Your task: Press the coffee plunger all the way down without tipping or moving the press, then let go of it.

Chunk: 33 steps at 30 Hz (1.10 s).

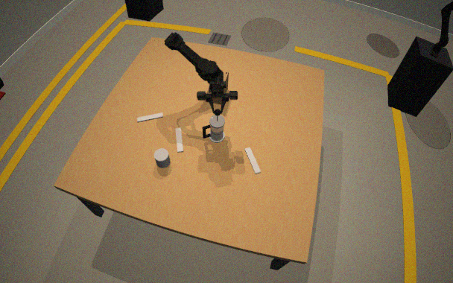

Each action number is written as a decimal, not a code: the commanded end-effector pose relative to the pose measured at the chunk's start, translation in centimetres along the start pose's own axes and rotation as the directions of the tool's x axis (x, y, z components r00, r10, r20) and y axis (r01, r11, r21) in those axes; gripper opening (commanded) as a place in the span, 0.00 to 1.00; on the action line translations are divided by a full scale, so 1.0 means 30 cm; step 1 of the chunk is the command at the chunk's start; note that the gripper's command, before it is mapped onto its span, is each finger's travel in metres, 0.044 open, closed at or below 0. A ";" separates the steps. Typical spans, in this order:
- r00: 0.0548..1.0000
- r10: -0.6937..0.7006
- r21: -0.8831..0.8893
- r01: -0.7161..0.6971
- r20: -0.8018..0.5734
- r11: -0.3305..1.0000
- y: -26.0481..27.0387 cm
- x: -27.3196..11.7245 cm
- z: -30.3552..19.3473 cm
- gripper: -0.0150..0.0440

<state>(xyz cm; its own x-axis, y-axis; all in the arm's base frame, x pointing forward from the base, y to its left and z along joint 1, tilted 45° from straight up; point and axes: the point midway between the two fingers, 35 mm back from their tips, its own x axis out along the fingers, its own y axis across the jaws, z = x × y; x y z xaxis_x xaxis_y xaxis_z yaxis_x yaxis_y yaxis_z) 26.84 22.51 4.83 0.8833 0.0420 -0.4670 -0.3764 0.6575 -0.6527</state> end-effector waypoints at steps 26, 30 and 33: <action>0.998 -0.010 -0.045 0.007 -0.067 0.999 -0.002 0.081 -0.110 0.47; 0.998 -0.010 -0.045 0.007 -0.067 0.999 0.000 0.082 -0.108 0.47; 0.998 -0.010 -0.045 0.007 -0.067 0.999 0.001 0.083 -0.106 0.47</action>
<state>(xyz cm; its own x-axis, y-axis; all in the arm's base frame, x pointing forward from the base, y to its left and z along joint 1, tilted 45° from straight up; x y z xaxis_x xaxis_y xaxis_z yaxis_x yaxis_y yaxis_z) 28.06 21.00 2.48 0.8732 0.0178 -0.4871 -0.3834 0.6422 -0.6638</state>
